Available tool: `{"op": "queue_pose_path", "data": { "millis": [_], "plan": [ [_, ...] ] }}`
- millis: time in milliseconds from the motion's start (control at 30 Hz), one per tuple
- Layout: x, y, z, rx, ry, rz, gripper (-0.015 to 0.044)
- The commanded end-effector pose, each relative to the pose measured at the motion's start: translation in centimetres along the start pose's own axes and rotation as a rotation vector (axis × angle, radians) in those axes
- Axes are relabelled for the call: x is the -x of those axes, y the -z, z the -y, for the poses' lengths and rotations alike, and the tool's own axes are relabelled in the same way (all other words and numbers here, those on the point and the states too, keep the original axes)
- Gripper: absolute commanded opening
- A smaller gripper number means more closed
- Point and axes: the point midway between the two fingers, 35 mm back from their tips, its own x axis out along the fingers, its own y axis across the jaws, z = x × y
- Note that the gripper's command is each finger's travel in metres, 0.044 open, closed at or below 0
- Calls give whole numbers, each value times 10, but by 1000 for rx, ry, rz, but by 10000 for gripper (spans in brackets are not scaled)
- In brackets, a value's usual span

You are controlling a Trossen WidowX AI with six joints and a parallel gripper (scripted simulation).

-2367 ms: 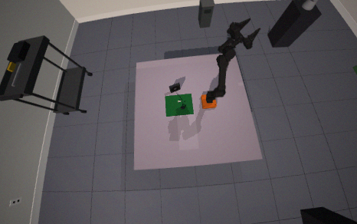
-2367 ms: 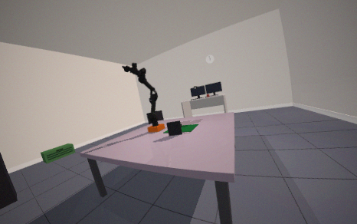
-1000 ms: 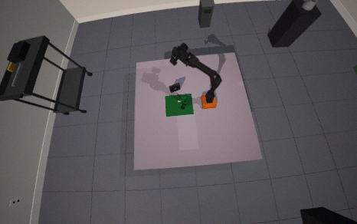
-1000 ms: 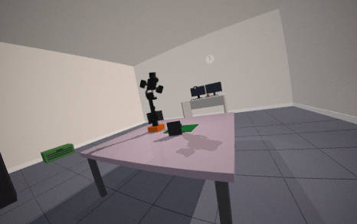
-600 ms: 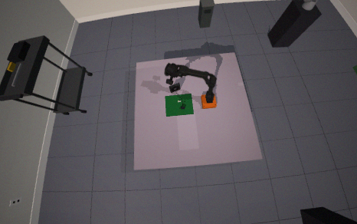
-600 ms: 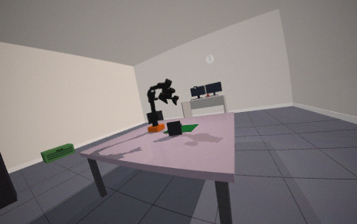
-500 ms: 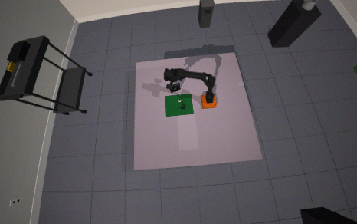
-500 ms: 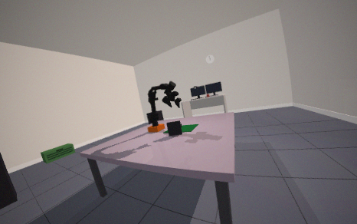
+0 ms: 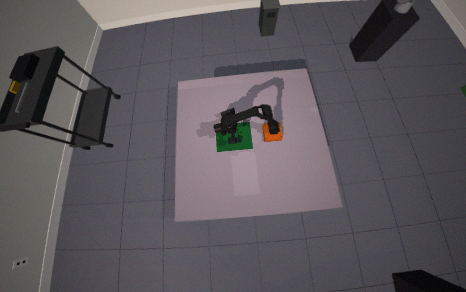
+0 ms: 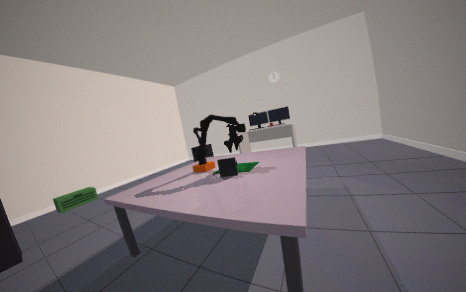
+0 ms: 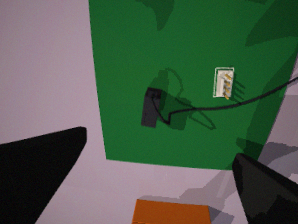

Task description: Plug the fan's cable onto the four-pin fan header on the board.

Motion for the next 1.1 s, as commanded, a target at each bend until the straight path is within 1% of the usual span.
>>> {"op": "queue_pose_path", "data": {
  "millis": [0, 200, 267, 367, 433, 700, 1067],
  "plan": [
    [-9, 16, -13, -7, -1, -95, 440],
    [-12, 15, -13, -7, -1, -95, 440],
    [-24, 13, -13, -7, -1, -95, 440],
    [-55, 8, -13, -7, -1, -95, 440],
    [-69, 7, -13, -7, -1, -95, 440],
    [-73, 6, -13, -7, -1, -95, 440],
    [-90, 3, -13, -7, -1, -95, 440]
  ]
}}
